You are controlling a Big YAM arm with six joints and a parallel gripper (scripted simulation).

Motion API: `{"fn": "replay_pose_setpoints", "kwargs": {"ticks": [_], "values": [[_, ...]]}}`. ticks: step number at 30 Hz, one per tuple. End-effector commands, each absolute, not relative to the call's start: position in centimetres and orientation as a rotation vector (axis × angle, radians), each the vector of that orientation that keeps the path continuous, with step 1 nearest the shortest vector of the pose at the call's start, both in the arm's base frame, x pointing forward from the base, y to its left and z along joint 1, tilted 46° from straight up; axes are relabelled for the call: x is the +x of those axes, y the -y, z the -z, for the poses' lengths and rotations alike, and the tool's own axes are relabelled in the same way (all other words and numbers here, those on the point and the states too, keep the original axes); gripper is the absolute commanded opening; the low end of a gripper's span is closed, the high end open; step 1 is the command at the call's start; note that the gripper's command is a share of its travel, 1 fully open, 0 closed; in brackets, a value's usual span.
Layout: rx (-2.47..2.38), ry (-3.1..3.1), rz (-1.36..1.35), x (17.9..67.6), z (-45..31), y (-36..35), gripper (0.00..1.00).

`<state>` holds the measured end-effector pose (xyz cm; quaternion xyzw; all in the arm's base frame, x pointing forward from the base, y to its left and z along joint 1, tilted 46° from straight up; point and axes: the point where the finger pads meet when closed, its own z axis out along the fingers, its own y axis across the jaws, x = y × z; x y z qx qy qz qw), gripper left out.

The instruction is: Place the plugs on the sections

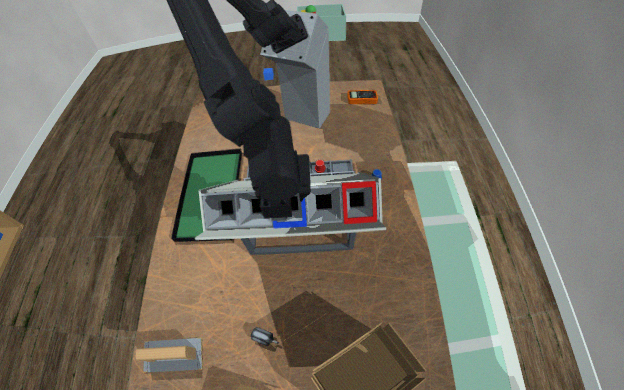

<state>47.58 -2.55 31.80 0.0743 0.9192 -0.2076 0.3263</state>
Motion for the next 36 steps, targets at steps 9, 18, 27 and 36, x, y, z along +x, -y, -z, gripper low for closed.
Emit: {"fn": "replay_pose_setpoints", "kwargs": {"ticks": [9, 18, 27, 36], "values": [[0.189, -2.402, 0.548, 48.2, -32.1, 2.7, 0.56], [0.189, -2.402, 0.548, 48.2, -32.1, 2.7, 0.56], [0.188, -2.389, 0.535, 47.7, -33.4, 2.1, 0.56], [0.203, -2.353, 0.513, 46.4, -36.5, 0.9, 0.56]]}}
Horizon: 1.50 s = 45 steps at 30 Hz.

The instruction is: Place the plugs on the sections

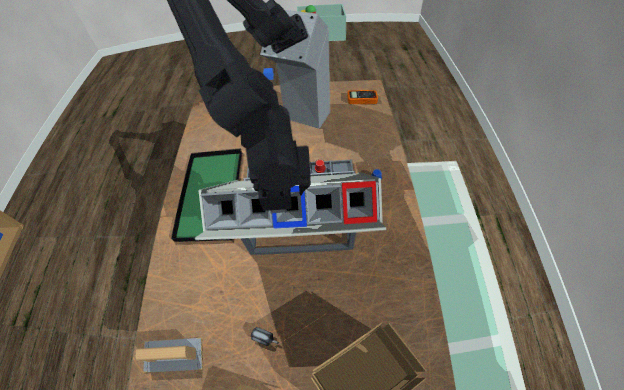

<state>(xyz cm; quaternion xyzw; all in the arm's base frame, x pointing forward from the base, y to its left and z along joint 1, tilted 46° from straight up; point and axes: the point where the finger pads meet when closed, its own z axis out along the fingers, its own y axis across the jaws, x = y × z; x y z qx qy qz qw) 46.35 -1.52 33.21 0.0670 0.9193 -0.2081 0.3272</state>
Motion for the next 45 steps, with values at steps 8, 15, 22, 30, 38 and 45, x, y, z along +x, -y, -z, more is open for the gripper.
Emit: {"fn": "replay_pose_setpoints", "kwargs": {"ticks": [8, 15, 22, 30, 38, 45], "values": [[0.209, -2.404, 0.542, 46.2, -34.5, 1.4, 0.56], [0.209, -2.375, 0.526, 45.2, -34.6, 1.1, 0.56], [0.197, -2.375, 0.522, 44.0, -33.5, 0.7, 0.56], [0.197, -2.376, 0.522, 40.4, -30.3, 0.7, 0.56], [0.198, -2.377, 0.523, 37.0, -27.4, 0.8, 0.56], [0.197, -2.381, 0.524, 33.9, -24.7, 0.9, 0.56]]}}
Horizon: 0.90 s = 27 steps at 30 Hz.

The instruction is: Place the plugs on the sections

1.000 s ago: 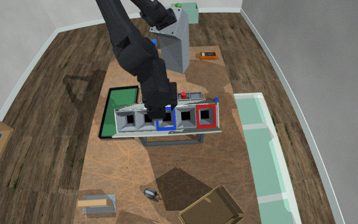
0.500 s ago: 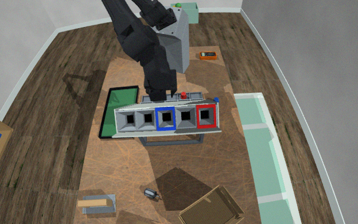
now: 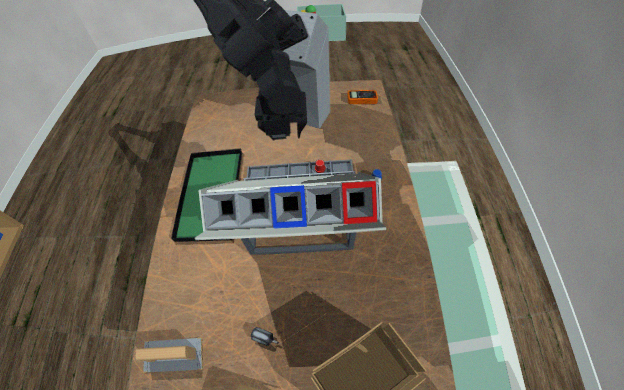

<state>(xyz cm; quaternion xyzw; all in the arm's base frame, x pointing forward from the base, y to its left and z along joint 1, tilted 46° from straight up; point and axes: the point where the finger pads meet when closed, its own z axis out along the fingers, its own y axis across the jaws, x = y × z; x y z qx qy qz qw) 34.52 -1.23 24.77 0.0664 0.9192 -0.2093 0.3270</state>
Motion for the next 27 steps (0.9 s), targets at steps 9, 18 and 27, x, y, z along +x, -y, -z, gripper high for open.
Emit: {"fn": "replay_pose_setpoints", "kwargs": {"ticks": [9, 18, 27], "values": [[0.197, -2.407, 0.541, 33.0, -22.9, 1.0, 0.56], [0.187, -2.376, 0.538, 32.6, -23.3, 1.4, 0.56], [0.182, -2.324, 0.541, 32.0, -21.0, 2.4, 0.56]]}}
